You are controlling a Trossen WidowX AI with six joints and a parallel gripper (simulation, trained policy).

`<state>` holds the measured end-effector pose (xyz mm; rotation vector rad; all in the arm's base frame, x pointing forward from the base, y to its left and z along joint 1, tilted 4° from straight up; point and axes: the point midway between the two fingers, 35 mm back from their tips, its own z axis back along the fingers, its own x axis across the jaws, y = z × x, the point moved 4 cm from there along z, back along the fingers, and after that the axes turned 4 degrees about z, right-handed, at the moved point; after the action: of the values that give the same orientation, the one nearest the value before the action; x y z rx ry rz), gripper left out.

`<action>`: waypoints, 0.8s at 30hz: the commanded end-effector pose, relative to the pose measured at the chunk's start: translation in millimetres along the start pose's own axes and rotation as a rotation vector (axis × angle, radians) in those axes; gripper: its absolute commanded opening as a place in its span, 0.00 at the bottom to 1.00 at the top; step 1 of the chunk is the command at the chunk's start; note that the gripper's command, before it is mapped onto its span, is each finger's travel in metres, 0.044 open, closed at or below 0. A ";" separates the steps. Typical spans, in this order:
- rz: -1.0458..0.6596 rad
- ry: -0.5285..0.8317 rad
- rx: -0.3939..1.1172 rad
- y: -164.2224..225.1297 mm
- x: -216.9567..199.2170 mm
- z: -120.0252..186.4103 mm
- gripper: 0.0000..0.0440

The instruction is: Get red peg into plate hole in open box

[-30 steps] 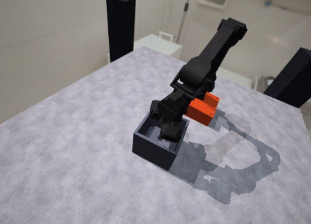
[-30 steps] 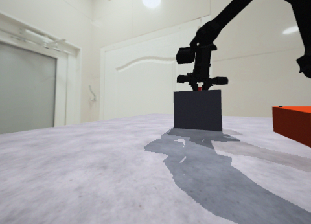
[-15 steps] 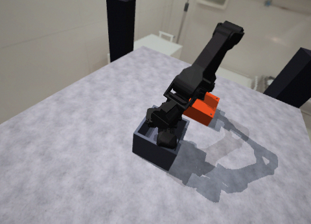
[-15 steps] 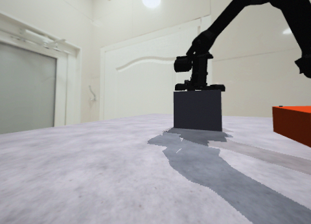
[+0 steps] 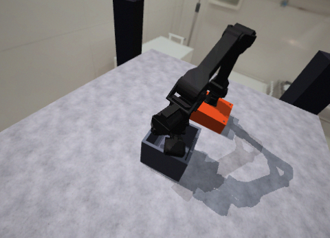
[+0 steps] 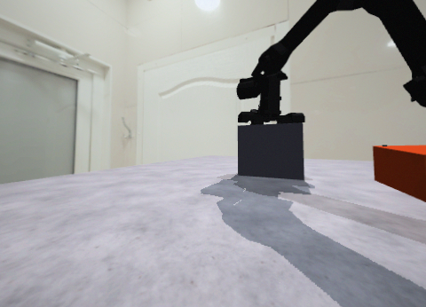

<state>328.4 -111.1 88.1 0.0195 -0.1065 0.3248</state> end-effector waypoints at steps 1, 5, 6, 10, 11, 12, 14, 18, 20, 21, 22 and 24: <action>-0.006 -0.029 0.037 -6.3 1.5 8.8 0.44; -0.013 -0.057 0.065 -11.5 2.8 16.6 0.46; -0.014 -0.065 0.070 -12.8 3.3 18.8 0.47; -0.019 -0.101 0.086 -18.5 5.8 28.3 0.49; -0.019 -0.111 0.088 -20.0 6.5 30.8 0.50; -0.020 -0.121 0.090 -21.6 7.3 33.6 0.50; -0.021 -0.142 0.093 -24.8 8.9 39.0 0.51; -0.022 -0.186 0.095 -31.4 12.1 50.7 0.53; -0.021 -0.208 0.093 -34.8 13.7 57.0 0.53; -0.020 -0.220 0.092 -36.5 14.5 60.1 0.54; -0.020 -0.231 0.091 -38.2 15.2 63.3 0.54; -0.017 -0.254 0.088 -41.7 16.8 69.9 0.54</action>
<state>347.3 -141.9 146.9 0.1461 -0.3004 0.3036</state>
